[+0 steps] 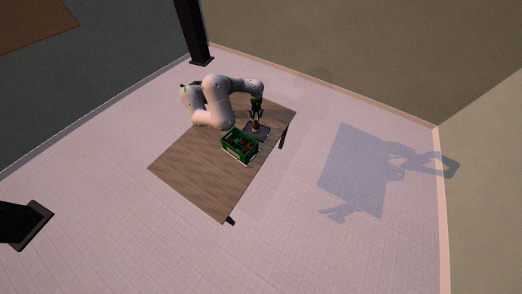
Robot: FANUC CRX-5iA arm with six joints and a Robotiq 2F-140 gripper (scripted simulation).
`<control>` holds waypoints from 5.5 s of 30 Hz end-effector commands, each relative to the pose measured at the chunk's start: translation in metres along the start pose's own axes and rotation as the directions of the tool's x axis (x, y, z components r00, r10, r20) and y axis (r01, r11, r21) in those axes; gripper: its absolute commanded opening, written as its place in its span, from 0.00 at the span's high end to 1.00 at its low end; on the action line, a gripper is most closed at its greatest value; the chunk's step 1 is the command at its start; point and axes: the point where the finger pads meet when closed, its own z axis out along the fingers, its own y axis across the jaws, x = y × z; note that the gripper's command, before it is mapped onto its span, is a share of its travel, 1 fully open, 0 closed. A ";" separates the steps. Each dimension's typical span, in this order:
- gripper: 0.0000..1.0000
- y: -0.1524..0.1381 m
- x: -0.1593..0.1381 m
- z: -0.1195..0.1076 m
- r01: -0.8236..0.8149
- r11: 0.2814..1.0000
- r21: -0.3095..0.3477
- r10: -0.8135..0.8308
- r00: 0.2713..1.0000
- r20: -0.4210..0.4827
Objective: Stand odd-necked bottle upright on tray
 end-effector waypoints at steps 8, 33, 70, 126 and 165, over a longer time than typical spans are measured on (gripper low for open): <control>0.90 -0.001 0.000 0.002 0.000 1.000 0.002 0.000 1.000 0.000; 0.90 -0.001 0.000 0.003 0.000 1.000 0.002 0.000 1.000 0.000; 0.00 -0.001 0.000 0.003 0.000 1.000 0.002 0.000 1.000 0.000; 0.00 -0.001 0.000 0.003 0.000 1.000 0.002 0.000 1.000 0.000; 0.00 -0.001 0.000 -0.048 0.000 1.000 0.002 0.000 1.000 0.000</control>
